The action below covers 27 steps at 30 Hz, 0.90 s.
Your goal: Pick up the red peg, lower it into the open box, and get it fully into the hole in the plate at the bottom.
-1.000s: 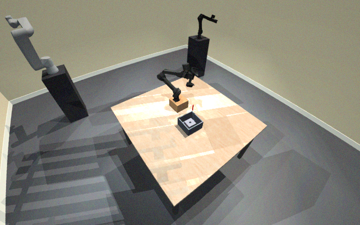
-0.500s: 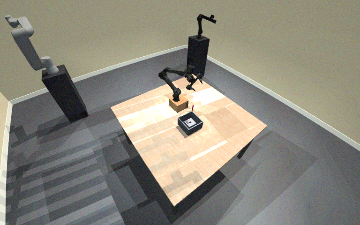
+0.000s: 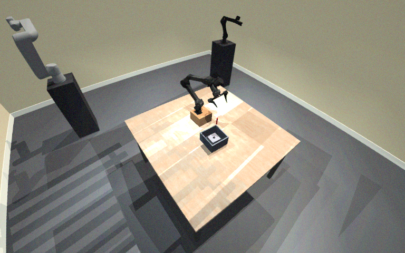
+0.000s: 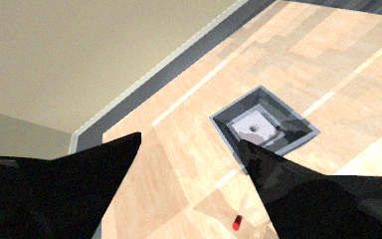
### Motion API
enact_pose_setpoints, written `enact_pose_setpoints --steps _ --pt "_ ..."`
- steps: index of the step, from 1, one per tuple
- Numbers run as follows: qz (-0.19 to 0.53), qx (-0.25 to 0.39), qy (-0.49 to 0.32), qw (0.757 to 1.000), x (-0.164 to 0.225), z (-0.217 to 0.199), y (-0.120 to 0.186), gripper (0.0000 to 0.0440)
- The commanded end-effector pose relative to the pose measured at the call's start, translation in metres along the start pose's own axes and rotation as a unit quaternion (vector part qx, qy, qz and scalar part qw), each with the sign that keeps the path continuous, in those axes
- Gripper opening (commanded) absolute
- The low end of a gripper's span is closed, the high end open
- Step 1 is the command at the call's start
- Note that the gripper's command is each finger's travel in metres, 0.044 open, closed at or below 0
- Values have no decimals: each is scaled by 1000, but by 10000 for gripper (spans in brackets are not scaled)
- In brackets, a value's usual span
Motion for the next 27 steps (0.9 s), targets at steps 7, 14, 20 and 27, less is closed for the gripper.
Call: enact_pose_setpoints --steps 7,14,20,27 --pt "124 107 50 985 33 -15 -17 440" --pt "201 192 68 958 61 -28 -28 440" --pt "252 260 77 929 84 -38 -35 440" --pt "294 328 83 894 109 -47 -46 440"
Point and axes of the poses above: the point midway between the two fingers, 35 mm back from their tips, its own y axis back along the fingers, its own z axis across the jaws, x = y × z, the point moved 7 cm from there along y, back along the fingers
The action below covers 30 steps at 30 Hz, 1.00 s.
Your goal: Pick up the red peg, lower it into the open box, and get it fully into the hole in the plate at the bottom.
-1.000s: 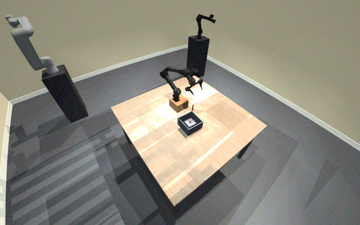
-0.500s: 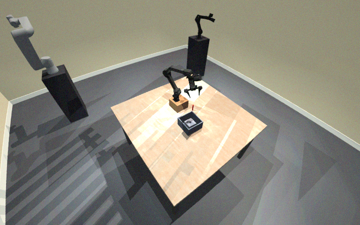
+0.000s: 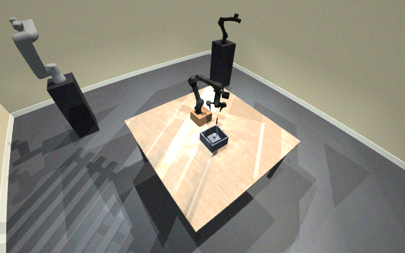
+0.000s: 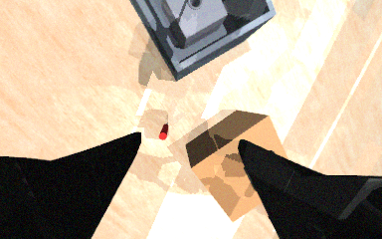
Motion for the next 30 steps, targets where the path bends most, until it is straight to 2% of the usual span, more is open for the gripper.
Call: enact_pose_setpoints --steps 1,14,30 --pt "30 44 0 999 10 2 -15 440" --pt "78 109 -3 991 27 18 -59 440" --pt "83 99 -10 992 39 40 -115 440"
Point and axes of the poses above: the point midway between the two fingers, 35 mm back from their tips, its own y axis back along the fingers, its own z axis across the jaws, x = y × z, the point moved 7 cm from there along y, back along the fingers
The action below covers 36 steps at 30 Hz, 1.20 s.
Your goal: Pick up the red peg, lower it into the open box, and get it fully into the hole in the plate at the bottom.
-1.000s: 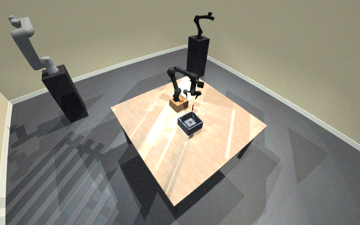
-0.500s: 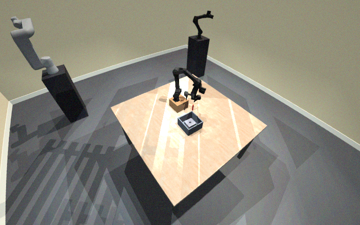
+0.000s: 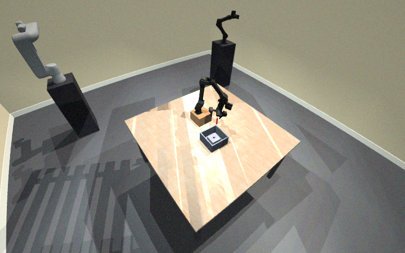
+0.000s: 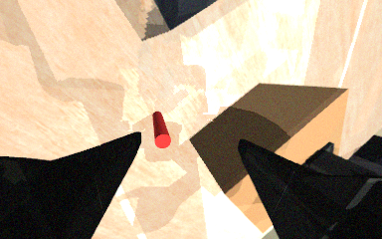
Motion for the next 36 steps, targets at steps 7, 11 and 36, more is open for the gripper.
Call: enact_pose_setpoints --steps 7,11,36 --pt "-7 -16 -7 1000 2 14 -40 440" --pt "-11 -21 -5 1000 1 17 -52 426" --pt "-17 31 -5 999 -1 24 -67 0"
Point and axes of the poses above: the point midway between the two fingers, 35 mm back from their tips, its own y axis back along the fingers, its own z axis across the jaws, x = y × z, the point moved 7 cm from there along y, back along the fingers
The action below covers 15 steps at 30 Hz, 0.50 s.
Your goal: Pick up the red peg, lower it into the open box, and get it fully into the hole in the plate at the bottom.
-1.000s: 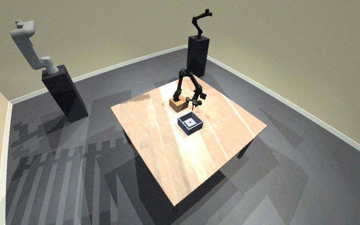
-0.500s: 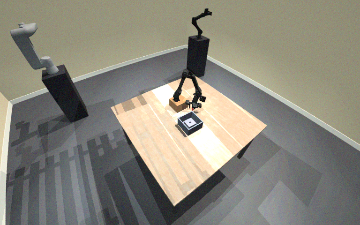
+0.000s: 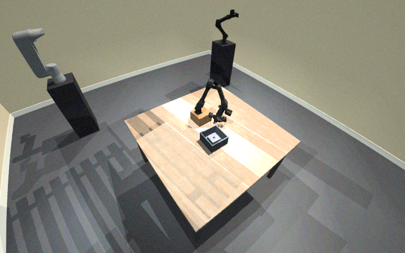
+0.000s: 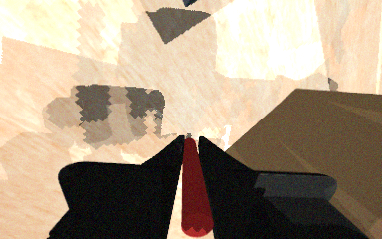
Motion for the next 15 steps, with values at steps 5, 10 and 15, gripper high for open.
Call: enact_pose_setpoints --steps 5,10,15 --pt "-25 11 -4 1000 -6 4 14 0" --pt "-36 6 -5 999 -11 6 30 0" --pt "-46 6 -7 999 -17 4 48 0"
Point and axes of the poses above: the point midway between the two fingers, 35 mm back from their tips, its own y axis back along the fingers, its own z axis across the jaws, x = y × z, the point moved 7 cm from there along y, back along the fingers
